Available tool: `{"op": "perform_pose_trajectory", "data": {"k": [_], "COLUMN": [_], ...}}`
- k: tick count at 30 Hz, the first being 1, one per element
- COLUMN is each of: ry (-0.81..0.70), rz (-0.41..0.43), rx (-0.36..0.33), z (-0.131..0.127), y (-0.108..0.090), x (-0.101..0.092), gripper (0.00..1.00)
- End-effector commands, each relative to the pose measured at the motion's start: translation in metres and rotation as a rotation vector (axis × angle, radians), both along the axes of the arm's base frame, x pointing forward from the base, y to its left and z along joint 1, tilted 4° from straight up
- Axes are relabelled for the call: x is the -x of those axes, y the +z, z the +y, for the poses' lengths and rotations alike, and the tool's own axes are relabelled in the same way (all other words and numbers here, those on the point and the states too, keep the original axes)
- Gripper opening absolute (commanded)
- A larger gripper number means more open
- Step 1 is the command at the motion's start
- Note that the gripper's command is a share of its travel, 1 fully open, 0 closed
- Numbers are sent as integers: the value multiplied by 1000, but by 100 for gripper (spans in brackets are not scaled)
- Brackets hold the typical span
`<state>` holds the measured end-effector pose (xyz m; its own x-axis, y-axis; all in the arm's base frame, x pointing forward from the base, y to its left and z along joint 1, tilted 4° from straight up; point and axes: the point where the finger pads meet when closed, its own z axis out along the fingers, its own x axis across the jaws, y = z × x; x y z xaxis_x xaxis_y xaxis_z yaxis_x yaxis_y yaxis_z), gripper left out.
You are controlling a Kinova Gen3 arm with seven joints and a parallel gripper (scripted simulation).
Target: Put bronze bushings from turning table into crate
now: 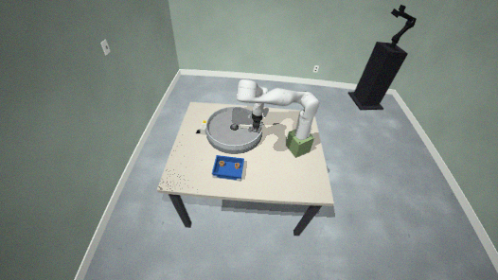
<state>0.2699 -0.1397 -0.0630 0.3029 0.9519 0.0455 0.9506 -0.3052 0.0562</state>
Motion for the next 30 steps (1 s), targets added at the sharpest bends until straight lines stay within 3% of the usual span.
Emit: {"op": "perform_pose_trajectory", "data": {"k": [1, 30], "ry": [-1, -1], "rz": [-2, -2], "rx": [1, 1], "z": [0, 0], "y": [4, 13], "x": [0, 1], "gripper": [0, 0]}}
